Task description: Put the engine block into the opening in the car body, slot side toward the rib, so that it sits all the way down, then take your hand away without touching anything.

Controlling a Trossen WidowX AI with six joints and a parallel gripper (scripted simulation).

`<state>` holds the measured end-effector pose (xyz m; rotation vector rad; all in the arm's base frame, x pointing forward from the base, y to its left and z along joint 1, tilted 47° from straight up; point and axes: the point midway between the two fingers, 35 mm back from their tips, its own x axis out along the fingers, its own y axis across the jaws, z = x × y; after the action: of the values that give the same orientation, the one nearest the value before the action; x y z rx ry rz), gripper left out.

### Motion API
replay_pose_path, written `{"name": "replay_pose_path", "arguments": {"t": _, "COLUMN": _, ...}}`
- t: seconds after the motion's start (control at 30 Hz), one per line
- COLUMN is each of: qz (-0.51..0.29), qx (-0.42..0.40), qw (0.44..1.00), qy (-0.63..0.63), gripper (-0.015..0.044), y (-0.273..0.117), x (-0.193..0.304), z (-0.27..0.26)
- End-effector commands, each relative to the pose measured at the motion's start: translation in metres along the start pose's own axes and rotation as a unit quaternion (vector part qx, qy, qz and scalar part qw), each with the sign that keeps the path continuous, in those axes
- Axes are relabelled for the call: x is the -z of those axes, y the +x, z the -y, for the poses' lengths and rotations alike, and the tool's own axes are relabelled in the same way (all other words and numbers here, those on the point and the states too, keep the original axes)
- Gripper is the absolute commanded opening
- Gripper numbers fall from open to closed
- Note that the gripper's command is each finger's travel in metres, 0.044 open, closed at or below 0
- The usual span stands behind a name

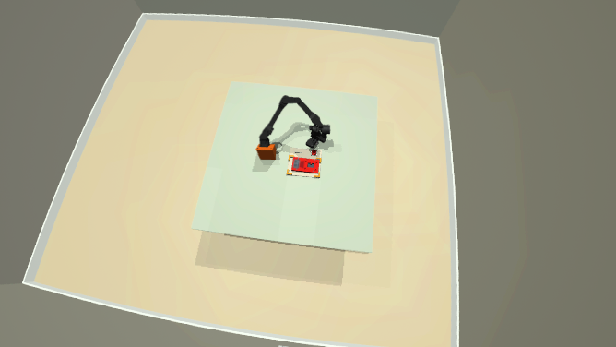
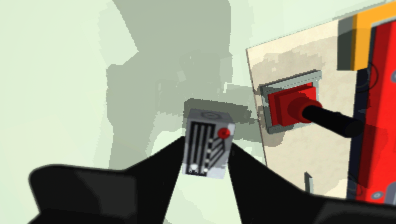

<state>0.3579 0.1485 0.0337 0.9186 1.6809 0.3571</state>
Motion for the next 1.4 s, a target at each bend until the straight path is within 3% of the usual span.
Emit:
{"name": "replay_pose_path", "arguments": {"t": 0.0, "qz": 0.004, "qx": 0.001, "qw": 1.000, "qy": -0.003, "gripper": 0.0000, "y": -0.011, "x": -0.003, "z": -0.001}}
{"name": "replay_pose_path", "arguments": {"t": 1.0, "qz": 0.003, "qx": 0.001, "qw": 1.000, "qy": -0.003, "gripper": 0.0000, "y": -0.106, "x": 0.001, "z": -0.005}}
{"name": "replay_pose_path", "arguments": {"t": 1.37, "qz": 0.004, "qx": 0.002, "qw": 1.000, "qy": -0.024, "gripper": 0.0000, "y": -0.100, "x": -0.012, "z": 0.014}}
